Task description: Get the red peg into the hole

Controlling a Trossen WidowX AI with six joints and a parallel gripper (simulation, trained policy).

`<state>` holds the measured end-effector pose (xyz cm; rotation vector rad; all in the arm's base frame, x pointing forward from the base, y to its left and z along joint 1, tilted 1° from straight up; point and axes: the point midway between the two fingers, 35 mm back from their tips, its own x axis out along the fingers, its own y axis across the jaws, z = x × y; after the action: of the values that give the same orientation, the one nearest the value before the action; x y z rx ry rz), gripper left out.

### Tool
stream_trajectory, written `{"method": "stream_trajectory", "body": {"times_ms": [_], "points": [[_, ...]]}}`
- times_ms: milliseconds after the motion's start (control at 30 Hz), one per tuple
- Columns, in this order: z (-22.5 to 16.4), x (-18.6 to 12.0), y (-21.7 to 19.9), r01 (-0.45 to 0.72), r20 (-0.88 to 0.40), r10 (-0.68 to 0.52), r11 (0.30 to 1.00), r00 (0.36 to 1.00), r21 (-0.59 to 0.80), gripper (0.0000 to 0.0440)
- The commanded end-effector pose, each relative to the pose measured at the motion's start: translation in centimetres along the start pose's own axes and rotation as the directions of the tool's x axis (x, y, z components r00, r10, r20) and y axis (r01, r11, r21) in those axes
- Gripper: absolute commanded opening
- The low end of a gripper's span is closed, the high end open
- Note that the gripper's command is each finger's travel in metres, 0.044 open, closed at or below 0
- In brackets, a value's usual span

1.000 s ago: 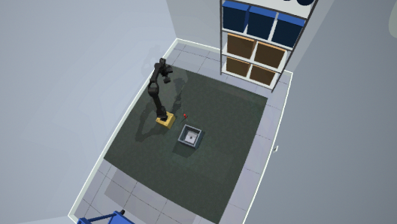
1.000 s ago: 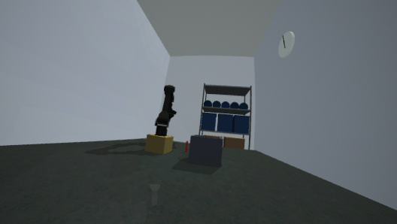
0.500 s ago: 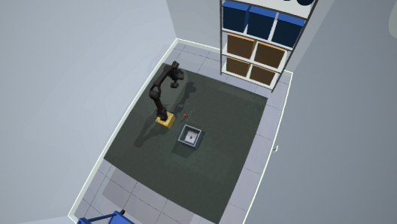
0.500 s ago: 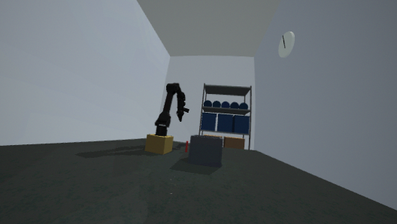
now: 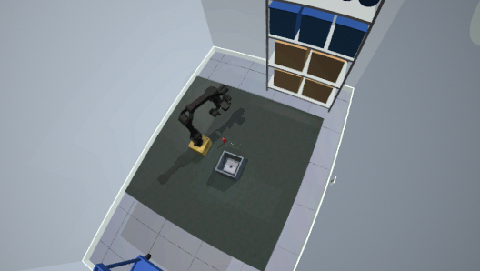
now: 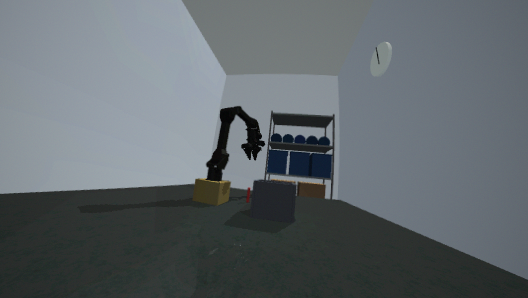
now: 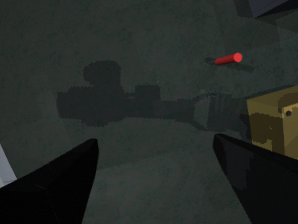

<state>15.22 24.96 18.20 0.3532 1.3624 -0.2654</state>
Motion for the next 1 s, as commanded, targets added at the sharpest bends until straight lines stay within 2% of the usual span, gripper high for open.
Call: {"method": "stream_trajectory", "body": {"times_ms": [0,400,967], "points": [[1.4,0.6,-1.8,0.044,-0.016,-0.042,0.994,0.999,0.096,0.037],[3.8,3.7,-6.5,0.167,-0.099,-0.141,0.918,0.985,0.36,0.0412],[4.5,8.5,-10.2,0.311,-0.188,-0.249,0.793,0.95,0.524,0.0405]]}}
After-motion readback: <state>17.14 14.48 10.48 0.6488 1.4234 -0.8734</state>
